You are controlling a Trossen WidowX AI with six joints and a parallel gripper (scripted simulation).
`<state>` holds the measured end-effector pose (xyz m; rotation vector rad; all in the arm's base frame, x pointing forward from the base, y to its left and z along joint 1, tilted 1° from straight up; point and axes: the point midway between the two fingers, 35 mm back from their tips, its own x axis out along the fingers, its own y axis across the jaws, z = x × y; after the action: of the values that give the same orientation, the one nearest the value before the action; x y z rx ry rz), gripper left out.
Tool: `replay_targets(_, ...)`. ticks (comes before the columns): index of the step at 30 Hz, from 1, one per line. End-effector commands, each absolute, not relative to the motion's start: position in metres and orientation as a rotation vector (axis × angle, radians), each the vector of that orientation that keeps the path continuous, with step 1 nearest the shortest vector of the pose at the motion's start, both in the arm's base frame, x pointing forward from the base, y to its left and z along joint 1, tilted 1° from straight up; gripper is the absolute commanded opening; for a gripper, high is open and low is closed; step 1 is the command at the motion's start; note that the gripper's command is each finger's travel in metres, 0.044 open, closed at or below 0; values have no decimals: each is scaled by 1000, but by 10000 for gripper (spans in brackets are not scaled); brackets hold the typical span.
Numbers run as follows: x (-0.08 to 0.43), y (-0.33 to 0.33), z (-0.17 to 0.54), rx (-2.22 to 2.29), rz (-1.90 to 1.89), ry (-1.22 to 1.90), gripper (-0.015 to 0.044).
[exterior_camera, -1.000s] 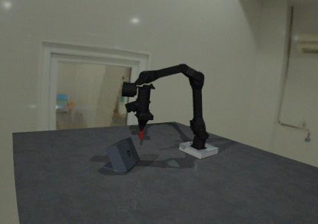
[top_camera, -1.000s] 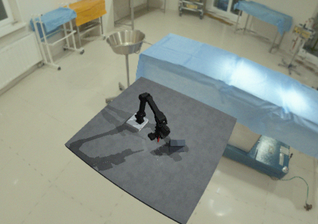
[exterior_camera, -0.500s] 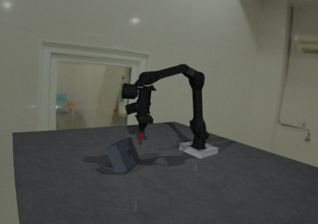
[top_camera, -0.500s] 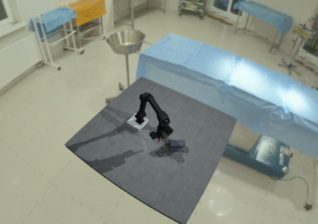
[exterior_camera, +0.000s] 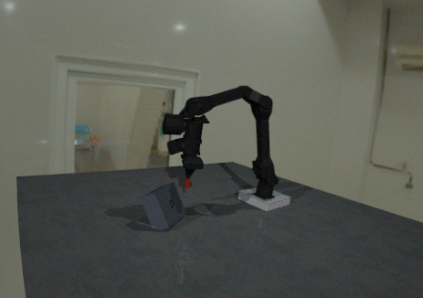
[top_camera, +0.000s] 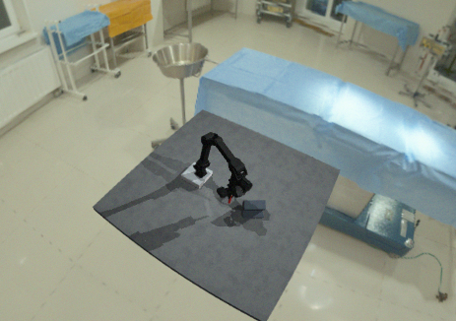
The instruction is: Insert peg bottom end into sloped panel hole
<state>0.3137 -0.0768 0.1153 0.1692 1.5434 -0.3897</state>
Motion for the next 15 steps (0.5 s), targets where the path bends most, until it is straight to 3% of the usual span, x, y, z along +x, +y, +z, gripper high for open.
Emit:
replay_targets(1, 315, -74, 114, 163, -418, 1537, 0)
replay_targets(15, 319, -61, 110, 142, -501, 1512, 0)
